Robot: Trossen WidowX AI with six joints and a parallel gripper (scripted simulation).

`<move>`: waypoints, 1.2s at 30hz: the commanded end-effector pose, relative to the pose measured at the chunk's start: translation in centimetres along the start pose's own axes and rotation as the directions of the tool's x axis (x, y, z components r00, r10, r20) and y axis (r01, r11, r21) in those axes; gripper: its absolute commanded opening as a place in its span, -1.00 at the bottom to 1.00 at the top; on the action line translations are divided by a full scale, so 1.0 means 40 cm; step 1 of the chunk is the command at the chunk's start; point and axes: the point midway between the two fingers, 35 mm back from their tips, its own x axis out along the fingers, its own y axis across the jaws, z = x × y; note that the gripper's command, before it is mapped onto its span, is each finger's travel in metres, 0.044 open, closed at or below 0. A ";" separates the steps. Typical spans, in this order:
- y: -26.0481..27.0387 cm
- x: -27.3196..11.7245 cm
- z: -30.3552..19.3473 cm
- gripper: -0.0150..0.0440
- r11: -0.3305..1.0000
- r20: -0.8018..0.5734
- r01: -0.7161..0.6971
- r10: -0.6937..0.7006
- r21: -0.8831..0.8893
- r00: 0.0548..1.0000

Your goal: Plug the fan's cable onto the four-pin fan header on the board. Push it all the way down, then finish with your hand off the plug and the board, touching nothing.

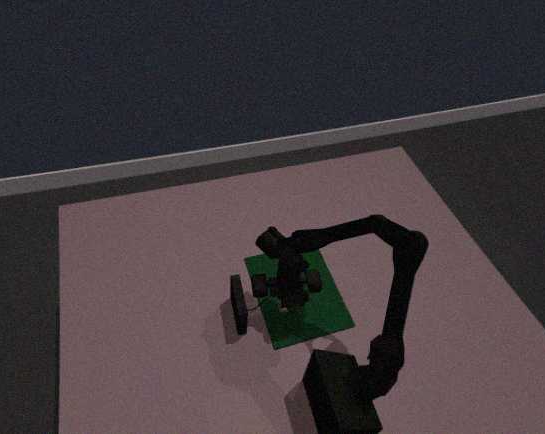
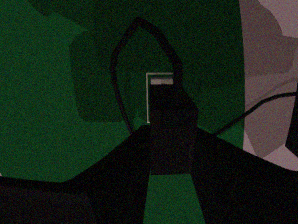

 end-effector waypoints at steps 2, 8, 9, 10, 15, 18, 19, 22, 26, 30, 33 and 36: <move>0.000 0.003 0.000 -0.49 1.000 -0.002 -0.003 0.003 -0.003 1.000; 0.000 0.005 0.000 -0.49 1.000 -0.002 -0.004 0.004 -0.003 1.000; 0.000 0.006 0.000 -0.49 1.000 -0.002 -0.004 0.004 -0.003 1.000; 0.000 0.007 0.000 -0.49 1.000 -0.002 -0.004 0.004 -0.003 1.000; 0.000 0.016 0.000 -0.49 1.000 -0.002 -0.004 0.004 -0.003 1.000; 0.000 0.021 0.000 -0.49 1.000 -0.002 -0.004 0.004 -0.003 1.000; 0.000 0.022 0.000 -0.49 1.000 -0.002 -0.004 0.004 -0.003 1.000; 0.000 0.026 0.000 -0.49 1.000 -0.002 -0.004 0.004 -0.003 1.000; 0.001 0.032 0.000 -0.49 1.000 -0.002 -0.004 0.004 -0.003 1.000; 0.001 0.038 0.000 -0.49 1.000 -0.002 -0.004 0.004 -0.003 1.000; 0.001 0.042 0.000 -0.49 1.000 -0.002 -0.004 0.004 -0.003 1.000; 0.001 0.045 0.000 -0.49 1.000 -0.002 -0.004 0.004 -0.003 1.000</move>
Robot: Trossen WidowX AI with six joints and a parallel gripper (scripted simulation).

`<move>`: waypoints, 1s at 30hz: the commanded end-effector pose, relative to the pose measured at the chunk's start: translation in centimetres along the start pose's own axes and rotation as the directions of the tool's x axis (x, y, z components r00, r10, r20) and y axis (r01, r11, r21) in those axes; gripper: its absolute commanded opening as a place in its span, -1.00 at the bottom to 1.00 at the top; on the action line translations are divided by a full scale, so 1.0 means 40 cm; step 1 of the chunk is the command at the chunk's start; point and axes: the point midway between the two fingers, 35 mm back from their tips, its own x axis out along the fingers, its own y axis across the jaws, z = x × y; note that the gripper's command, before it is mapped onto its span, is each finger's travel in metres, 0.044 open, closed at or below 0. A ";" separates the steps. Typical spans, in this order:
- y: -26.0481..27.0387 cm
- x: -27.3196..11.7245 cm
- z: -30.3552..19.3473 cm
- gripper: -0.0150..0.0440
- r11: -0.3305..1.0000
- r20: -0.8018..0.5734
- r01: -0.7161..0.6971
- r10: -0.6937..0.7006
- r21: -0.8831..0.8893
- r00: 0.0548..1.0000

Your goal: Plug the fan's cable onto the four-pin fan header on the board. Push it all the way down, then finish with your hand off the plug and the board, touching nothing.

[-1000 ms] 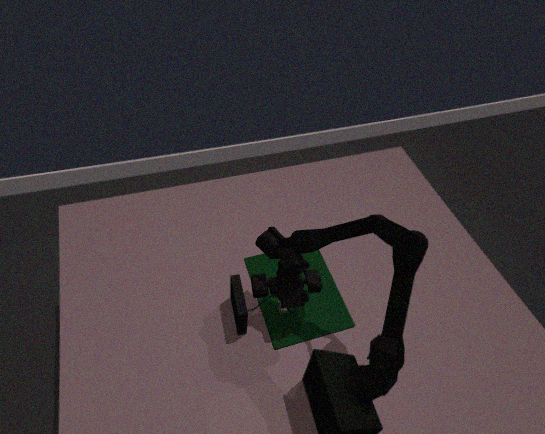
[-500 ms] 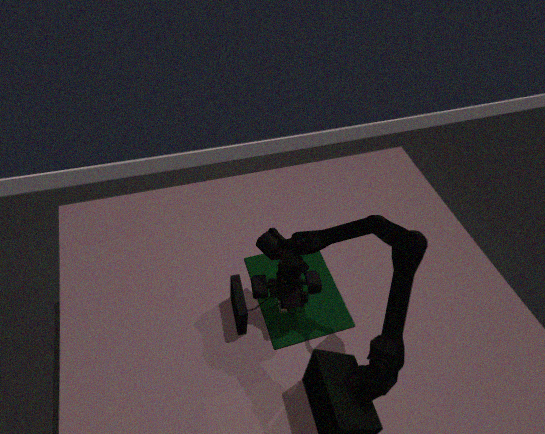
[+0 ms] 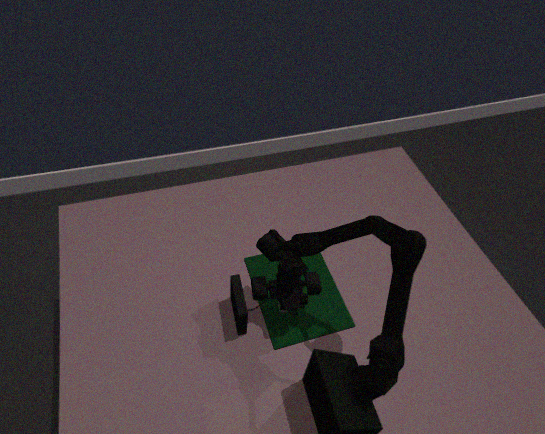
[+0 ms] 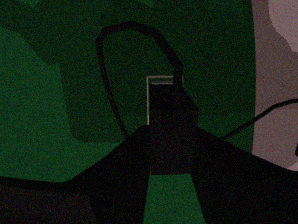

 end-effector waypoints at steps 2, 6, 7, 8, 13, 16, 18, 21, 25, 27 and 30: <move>0.000 0.001 0.000 -0.40 1.000 0.000 0.000 0.000 0.000 1.000; 0.000 0.001 0.000 -0.05 1.000 0.000 0.000 0.000 0.000 1.000; 0.000 0.001 0.000 0.04 1.000 0.000 0.000 0.000 0.000 1.000; 0.000 0.001 0.000 0.13 1.000 0.000 0.000 0.000 0.000 1.000; 0.000 0.001 0.000 0.39 1.000 0.000 0.000 0.000 0.000 1.000; -0.003 -0.067 -0.003 0.39 1.000 0.001 0.001 -0.001 -0.001 1.000; -0.002 -0.129 -0.001 0.39 1.000 0.001 0.000 0.000 -0.002 1.000; -0.001 -0.136 0.000 0.39 1.000 0.001 -0.001 0.001 -0.002 1.000; -0.006 -0.138 -0.015 0.39 1.000 0.001 0.000 0.000 -0.002 1.000; -0.016 -0.142 -0.057 0.39 1.000 0.001 0.000 0.000 -0.001 1.000; -0.031 -0.146 -0.126 0.39 1.000 -0.001 0.001 -0.001 -0.001 1.000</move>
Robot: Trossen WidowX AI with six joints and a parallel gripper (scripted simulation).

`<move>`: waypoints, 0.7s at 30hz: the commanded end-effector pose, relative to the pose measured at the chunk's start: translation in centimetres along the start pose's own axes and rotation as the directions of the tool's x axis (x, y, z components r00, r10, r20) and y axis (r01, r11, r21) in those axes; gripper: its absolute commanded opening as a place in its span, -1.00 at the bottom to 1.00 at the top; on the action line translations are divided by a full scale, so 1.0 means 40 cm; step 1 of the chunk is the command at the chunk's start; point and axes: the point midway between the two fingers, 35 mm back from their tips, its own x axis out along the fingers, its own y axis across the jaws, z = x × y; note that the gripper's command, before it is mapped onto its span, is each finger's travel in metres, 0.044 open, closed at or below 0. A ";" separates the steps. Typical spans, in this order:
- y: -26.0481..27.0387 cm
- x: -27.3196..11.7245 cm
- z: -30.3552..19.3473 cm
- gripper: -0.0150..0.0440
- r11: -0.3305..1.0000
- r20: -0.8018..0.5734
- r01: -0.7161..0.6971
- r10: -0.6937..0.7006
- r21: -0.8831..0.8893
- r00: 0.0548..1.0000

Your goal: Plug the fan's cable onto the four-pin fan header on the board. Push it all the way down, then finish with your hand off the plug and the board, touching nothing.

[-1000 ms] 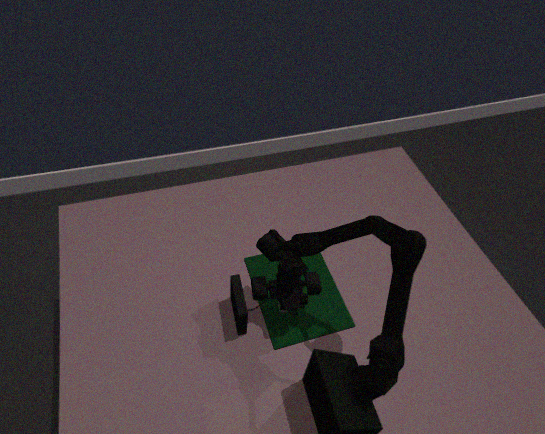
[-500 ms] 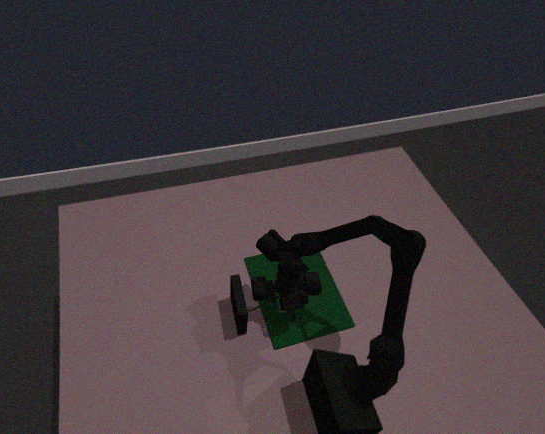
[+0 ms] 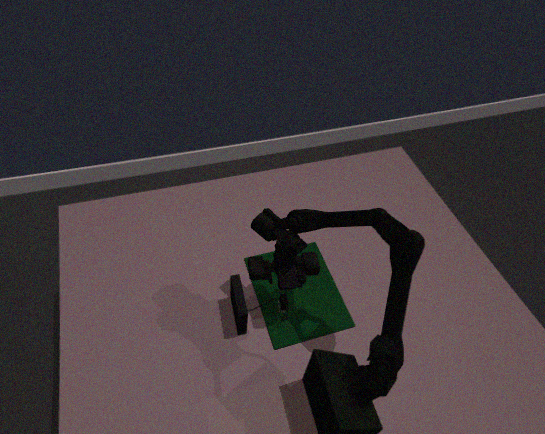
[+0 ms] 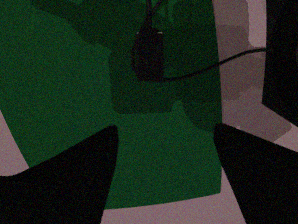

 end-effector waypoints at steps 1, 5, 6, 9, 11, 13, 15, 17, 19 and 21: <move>-0.014 0.000 -0.077 0.39 1.000 0.001 -0.003 0.003 0.000 1.000; -0.024 0.001 -0.161 0.39 1.000 0.000 -0.003 0.003 0.001 1.000; -0.026 0.003 -0.181 0.39 1.000 0.000 -0.004 0.004 0.002 1.000; -0.028 0.007 -0.224 0.39 1.000 -0.001 -0.004 0.004 0.002 1.000; -0.028 0.007 -0.227 0.39 1.000 -0.001 -0.004 0.004 0.003 1.000; -0.028 0.007 -0.227 0.39 1.000 -0.001 -0.004 0.004 0.003 1.000; -0.028 0.007 -0.227 0.39 1.000 -0.001 -0.004 0.004 0.003 1.000; -0.028 0.007 -0.227 0.39 1.000 -0.001 -0.004 0.004 0.003 1.000; -0.028 0.007 -0.227 0.39 1.000 -0.001 -0.004 0.004 0.003 1.000; -0.028 0.007 -0.227 0.39 1.000 -0.001 -0.004 0.004 0.003 1.000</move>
